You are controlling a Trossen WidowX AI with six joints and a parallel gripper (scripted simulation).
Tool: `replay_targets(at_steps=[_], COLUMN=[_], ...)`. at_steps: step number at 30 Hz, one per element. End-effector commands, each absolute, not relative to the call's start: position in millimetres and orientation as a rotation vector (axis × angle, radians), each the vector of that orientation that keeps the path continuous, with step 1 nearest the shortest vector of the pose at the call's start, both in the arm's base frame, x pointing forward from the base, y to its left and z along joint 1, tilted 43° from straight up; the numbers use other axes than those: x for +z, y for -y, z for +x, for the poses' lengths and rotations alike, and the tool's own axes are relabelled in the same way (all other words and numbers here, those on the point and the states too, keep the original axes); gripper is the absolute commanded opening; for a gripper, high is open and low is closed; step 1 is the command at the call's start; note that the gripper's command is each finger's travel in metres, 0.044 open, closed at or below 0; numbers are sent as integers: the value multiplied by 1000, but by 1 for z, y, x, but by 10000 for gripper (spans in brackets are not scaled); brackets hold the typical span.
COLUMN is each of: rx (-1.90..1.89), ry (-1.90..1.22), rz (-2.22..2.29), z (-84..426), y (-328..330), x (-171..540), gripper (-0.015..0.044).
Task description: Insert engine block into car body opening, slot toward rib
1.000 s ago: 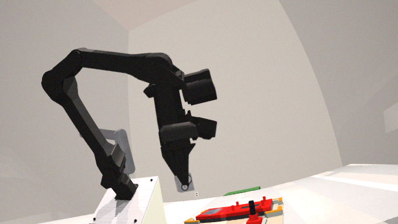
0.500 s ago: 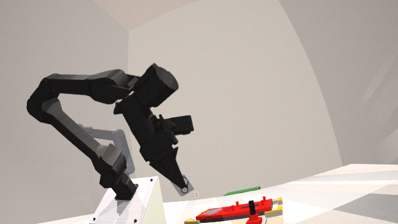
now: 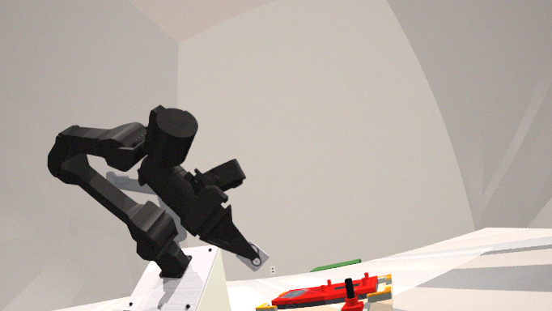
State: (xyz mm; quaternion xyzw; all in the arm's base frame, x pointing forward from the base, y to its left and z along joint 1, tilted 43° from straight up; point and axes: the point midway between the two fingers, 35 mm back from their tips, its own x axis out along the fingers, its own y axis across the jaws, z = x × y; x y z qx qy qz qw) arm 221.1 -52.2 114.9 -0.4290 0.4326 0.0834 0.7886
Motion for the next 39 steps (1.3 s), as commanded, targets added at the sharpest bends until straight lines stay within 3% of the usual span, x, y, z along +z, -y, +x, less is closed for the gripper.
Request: replay_targets(at_steps=[1,39], rx=[192,252], ry=[-915,-788], rz=[-929,-909], z=[221,222], y=[51,98], x=[114,68], gripper=[0,0])
